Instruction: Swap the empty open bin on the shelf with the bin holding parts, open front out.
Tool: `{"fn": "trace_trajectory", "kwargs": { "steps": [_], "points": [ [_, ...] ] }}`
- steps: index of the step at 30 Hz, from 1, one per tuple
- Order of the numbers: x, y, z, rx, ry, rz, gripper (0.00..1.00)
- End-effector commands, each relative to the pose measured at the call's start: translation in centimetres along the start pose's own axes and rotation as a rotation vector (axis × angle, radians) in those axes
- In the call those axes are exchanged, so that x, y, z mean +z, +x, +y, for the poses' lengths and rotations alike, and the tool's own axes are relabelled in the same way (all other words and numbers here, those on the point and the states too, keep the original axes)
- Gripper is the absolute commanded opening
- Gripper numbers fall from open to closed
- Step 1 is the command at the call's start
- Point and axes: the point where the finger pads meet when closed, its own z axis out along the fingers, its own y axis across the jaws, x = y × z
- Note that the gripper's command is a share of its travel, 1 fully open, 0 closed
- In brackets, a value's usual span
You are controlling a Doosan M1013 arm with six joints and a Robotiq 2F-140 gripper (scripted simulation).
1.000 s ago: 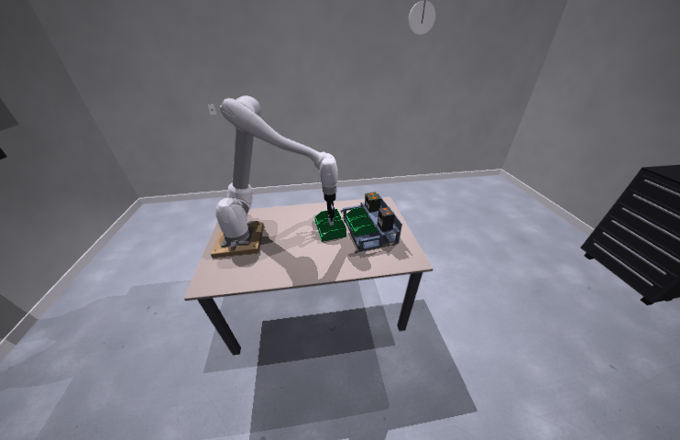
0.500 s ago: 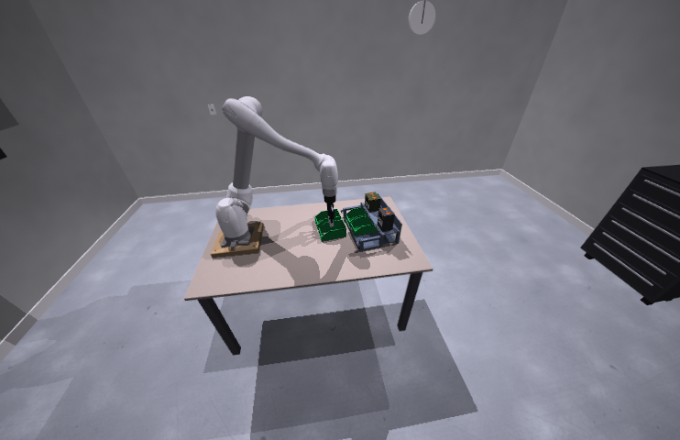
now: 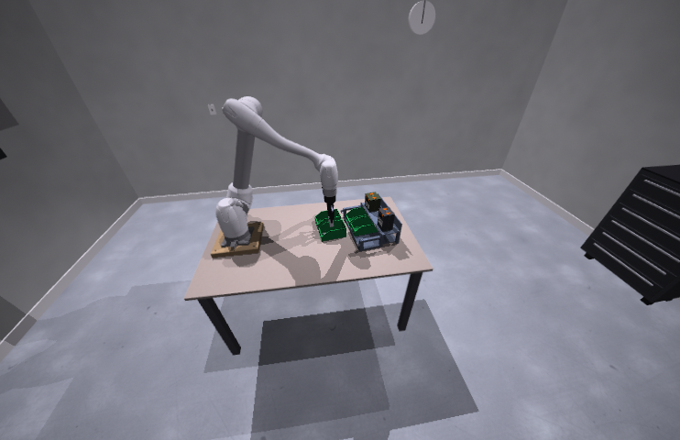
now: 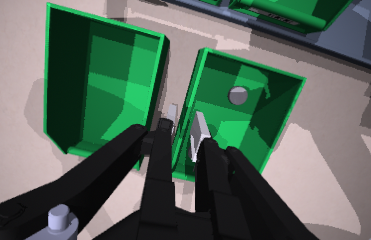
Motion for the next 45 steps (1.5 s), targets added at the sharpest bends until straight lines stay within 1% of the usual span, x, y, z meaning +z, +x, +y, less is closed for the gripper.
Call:
{"fn": "trace_trajectory", "kwargs": {
  "steps": [1, 2, 34, 39, 45],
  "points": [
    [0.0, 0.0, 0.0, 0.000, 0.000, 0.000, 0.24],
    [0.0, 0.0, 0.0, 0.000, 0.000, 0.000, 0.10],
    [0.0, 0.0, 0.0, 0.000, 0.000, 0.000, 0.10],
    [-0.3, 0.0, 0.0, 0.000, 0.000, 0.000, 0.10],
    [-1.6, 0.0, 0.0, 0.000, 0.000, 0.000, 0.10]
  ]
}}
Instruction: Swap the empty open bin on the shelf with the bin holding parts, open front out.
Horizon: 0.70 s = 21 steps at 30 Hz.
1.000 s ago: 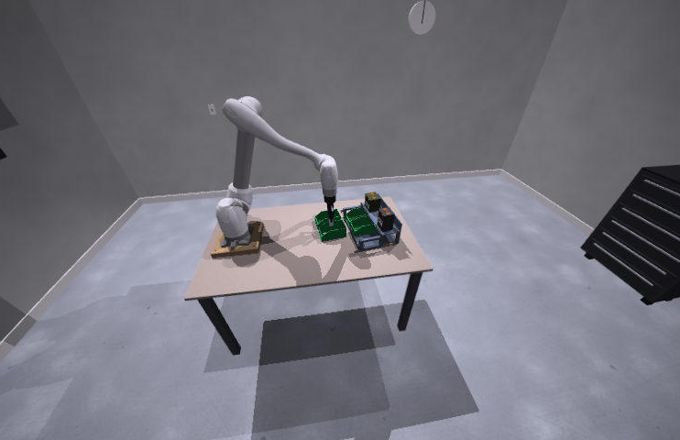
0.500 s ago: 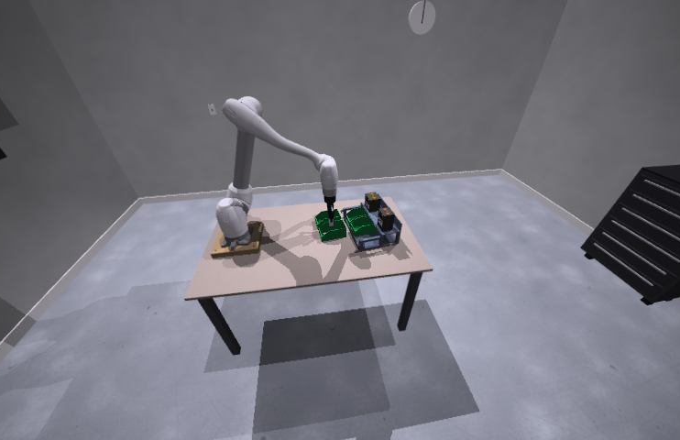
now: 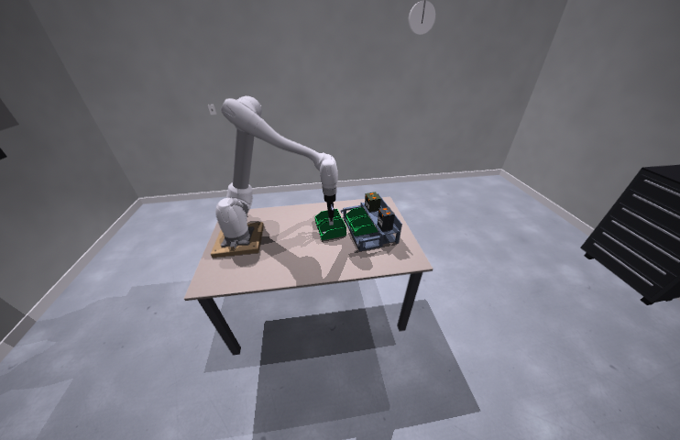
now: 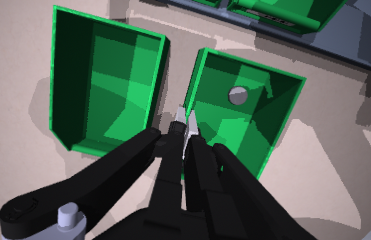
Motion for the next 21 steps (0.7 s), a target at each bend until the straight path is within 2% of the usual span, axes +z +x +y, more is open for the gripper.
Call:
{"fn": "trace_trajectory", "kwargs": {
  "steps": [1, 9, 21],
  "points": [
    [-1.1, 0.0, 0.0, 0.000, 0.000, 0.000, 0.10],
    [-2.9, 0.0, 0.0, 0.000, 0.000, 0.000, 0.10],
    [-3.1, 0.0, 0.0, 0.000, 0.000, 0.000, 0.10]
  ]
}}
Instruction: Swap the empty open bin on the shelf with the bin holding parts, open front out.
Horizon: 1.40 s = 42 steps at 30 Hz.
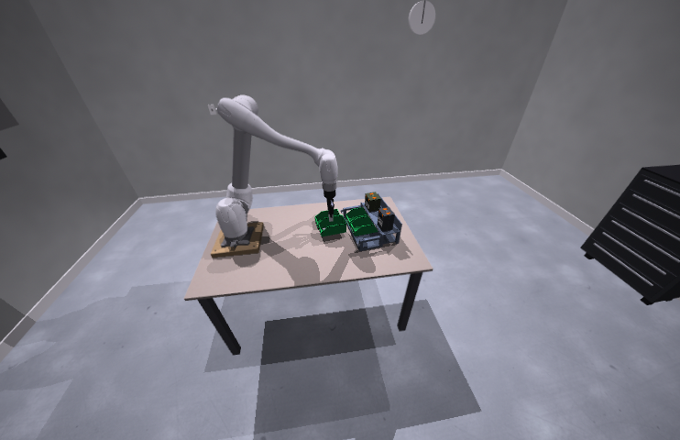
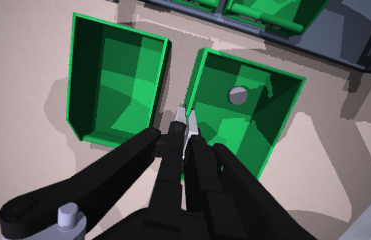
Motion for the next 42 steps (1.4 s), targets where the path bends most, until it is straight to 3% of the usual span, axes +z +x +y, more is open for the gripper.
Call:
{"fn": "trace_trajectory", "kwargs": {
  "steps": [1, 11, 22, 29, 42],
  "points": [
    [0.0, 0.0, 0.0, 0.000, 0.000, 0.000, 0.10],
    [0.0, -0.1, 1.0, 0.000, 0.000, 0.000, 0.10],
    [0.3, -0.7, 9.6, 0.001, 0.000, 0.000, 0.10],
    [0.3, -1.0, 12.6, 0.002, 0.000, 0.000, 0.10],
    [0.4, -1.0, 13.3, 0.002, 0.000, 0.000, 0.10]
  ]
}}
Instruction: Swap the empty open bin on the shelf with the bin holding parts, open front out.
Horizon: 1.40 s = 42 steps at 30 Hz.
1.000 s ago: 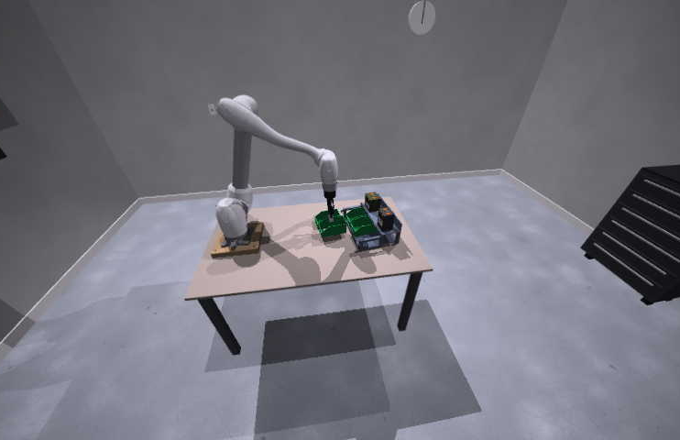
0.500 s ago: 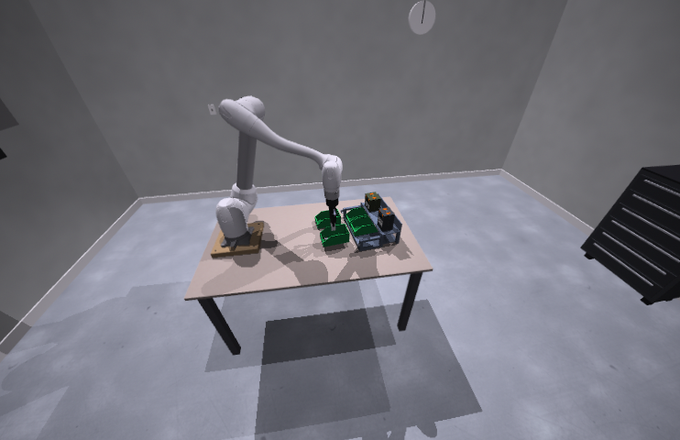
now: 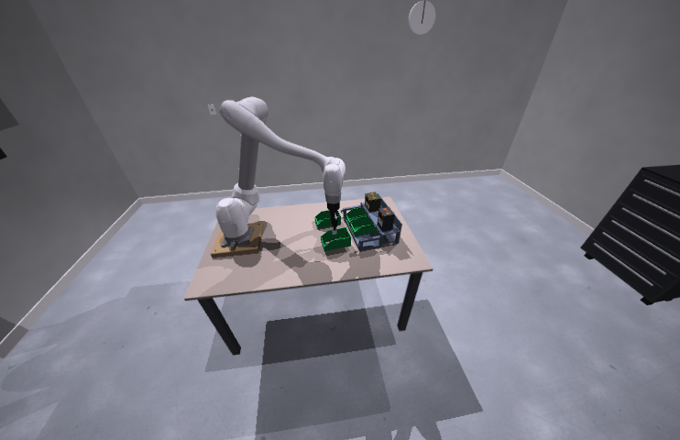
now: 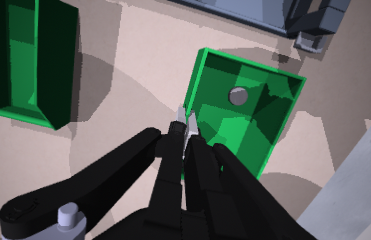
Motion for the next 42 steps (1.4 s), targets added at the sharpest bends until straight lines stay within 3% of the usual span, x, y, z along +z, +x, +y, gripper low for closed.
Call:
{"fn": "trace_trajectory", "kwargs": {
  "steps": [1, 7, 14, 34, 42],
  "points": [
    [0.0, 0.0, 0.0, 0.000, 0.000, 0.000, 0.10],
    [0.0, 0.5, 0.0, 0.000, 0.000, 0.000, 0.10],
    [0.0, 3.5, 0.0, 0.000, 0.000, 0.000, 0.10],
    [0.0, 4.0, 0.0, 0.000, 0.000, -0.004, 0.10],
    [-0.5, 4.5, 0.0, 0.000, 0.000, -0.105, 0.10]
  ]
}}
